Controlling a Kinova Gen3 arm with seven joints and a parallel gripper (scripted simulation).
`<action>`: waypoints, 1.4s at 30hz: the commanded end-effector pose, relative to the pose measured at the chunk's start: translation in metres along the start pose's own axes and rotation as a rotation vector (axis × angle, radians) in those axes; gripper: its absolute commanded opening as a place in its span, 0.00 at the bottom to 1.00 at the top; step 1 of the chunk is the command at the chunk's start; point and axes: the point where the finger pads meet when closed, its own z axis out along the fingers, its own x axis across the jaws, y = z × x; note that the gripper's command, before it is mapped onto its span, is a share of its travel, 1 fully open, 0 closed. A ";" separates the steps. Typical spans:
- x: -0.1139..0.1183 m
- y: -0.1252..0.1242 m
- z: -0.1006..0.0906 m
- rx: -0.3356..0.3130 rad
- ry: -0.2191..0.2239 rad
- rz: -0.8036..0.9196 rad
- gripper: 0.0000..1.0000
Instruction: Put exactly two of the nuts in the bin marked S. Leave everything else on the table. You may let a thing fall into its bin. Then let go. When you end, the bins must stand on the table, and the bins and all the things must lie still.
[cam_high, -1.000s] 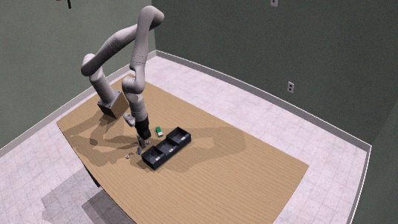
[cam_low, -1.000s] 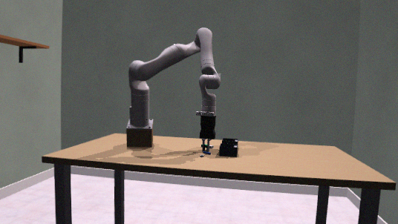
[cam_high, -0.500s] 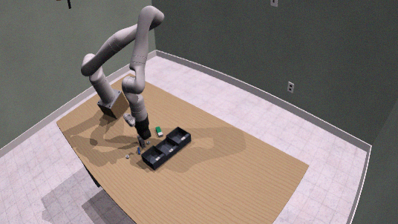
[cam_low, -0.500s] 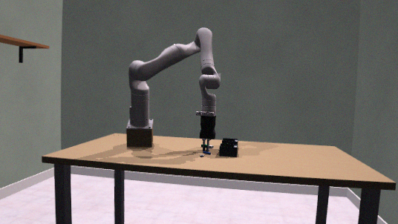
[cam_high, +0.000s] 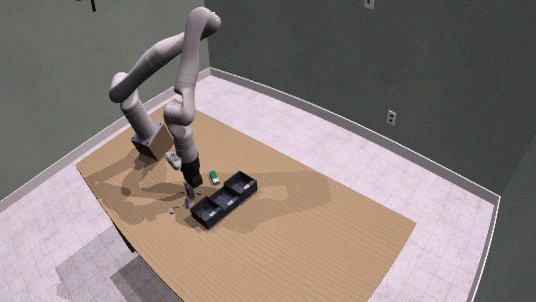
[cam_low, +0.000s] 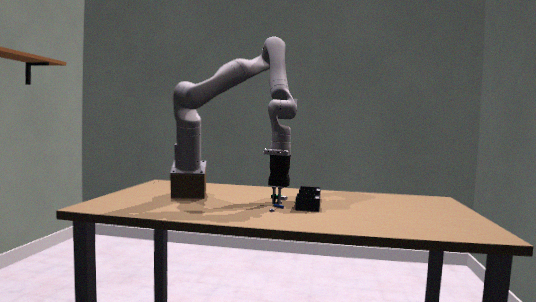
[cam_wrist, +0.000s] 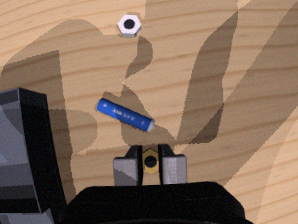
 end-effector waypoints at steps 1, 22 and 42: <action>-0.002 0.002 -0.010 -0.005 -0.007 -0.001 0.34; -0.002 0.002 -0.057 -0.005 -0.007 -0.001 0.34; -0.002 0.002 -0.063 -0.005 -0.007 -0.001 0.34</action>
